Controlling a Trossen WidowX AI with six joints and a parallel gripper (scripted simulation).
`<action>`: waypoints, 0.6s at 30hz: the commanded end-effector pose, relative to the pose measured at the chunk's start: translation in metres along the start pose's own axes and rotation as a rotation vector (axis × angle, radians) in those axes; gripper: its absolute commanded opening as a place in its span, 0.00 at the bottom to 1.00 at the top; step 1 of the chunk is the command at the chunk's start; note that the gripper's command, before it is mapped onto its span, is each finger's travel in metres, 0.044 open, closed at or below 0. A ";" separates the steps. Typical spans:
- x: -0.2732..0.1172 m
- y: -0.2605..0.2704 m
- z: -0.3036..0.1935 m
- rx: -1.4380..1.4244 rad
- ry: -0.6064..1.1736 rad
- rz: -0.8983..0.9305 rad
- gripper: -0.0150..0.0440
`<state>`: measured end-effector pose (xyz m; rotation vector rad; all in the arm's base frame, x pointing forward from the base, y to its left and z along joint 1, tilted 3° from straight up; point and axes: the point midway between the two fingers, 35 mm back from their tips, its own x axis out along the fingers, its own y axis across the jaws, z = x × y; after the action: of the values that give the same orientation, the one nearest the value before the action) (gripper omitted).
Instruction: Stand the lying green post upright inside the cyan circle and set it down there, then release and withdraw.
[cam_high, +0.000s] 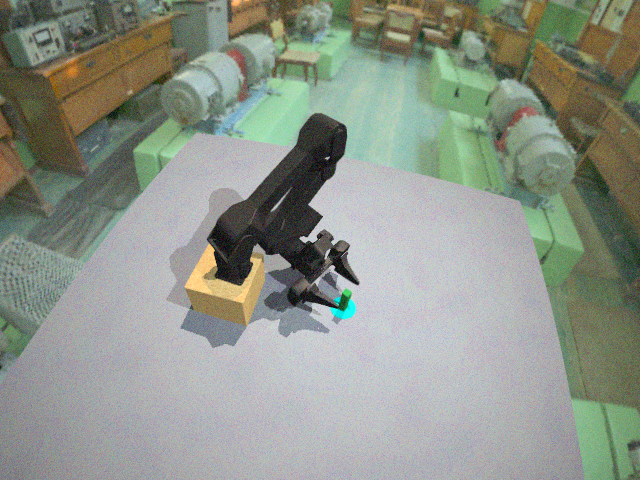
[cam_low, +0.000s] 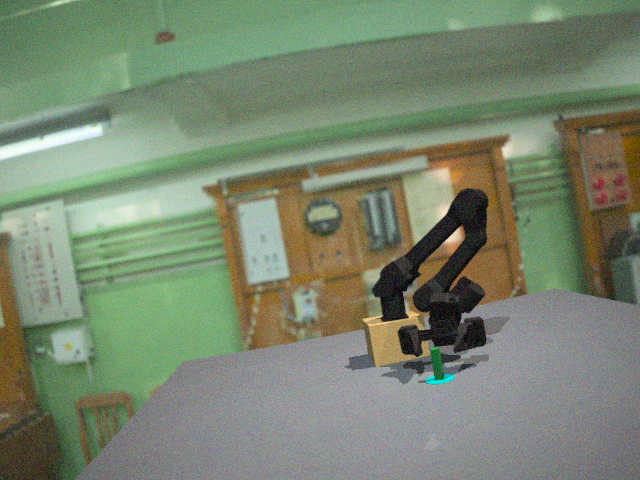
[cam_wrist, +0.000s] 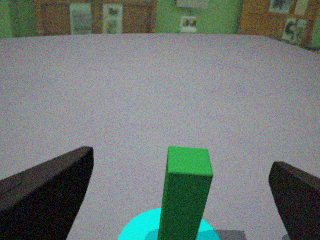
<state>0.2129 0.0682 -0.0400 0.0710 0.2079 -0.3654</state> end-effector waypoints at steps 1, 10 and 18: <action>-0.002 0.003 0.009 -0.005 -0.008 0.004 0.93; -0.008 0.007 0.038 -0.020 -0.037 0.009 0.93; -0.013 0.006 0.062 -0.033 -0.062 0.011 0.93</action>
<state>0.2160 0.0738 0.0148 0.0421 0.1605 -0.3512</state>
